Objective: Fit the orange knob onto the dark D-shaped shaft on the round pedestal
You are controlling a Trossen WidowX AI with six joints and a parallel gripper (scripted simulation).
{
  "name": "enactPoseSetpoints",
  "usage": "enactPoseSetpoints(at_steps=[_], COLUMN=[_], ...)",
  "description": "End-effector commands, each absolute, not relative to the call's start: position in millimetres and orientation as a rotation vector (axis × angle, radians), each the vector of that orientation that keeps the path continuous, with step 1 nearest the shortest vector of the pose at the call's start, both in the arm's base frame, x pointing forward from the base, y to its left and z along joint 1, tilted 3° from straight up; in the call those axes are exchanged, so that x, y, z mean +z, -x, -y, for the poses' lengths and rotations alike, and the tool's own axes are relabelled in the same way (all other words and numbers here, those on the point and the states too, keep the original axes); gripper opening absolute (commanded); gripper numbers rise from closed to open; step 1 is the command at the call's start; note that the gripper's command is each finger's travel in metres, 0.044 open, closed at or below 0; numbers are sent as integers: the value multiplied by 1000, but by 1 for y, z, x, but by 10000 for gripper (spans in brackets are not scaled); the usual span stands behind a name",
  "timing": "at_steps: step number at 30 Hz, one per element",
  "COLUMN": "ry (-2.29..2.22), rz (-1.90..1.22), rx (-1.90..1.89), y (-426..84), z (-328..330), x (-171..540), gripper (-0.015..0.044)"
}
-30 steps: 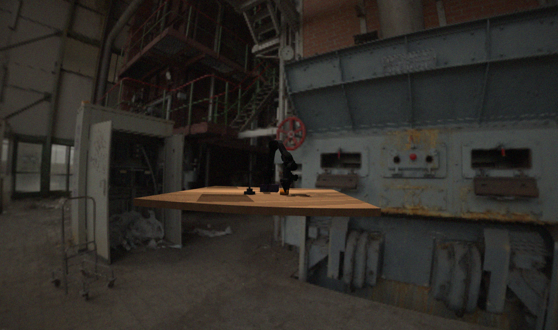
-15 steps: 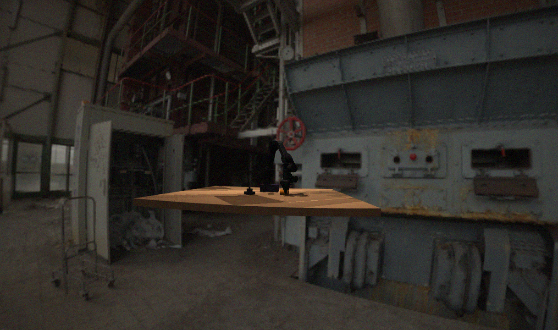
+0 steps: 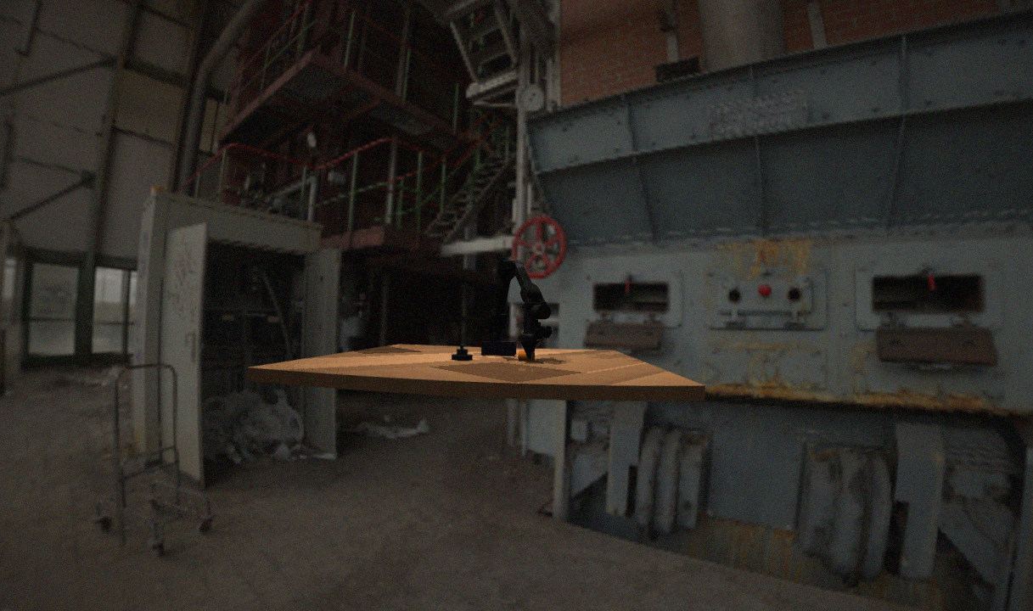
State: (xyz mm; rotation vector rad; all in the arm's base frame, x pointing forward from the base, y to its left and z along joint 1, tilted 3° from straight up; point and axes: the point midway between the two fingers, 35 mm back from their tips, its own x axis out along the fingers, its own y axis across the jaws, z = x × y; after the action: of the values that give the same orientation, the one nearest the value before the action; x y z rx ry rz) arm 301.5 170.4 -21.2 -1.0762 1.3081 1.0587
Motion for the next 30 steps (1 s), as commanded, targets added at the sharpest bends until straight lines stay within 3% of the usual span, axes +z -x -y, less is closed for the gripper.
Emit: enactPoseSetpoints(at_steps=[1,30], ry=[1084,816], rz=[-1311,-994], rx=[1061,1200], y=[-301,-298], z=[-169,-148], x=[-23,-7], gripper=[179,179])
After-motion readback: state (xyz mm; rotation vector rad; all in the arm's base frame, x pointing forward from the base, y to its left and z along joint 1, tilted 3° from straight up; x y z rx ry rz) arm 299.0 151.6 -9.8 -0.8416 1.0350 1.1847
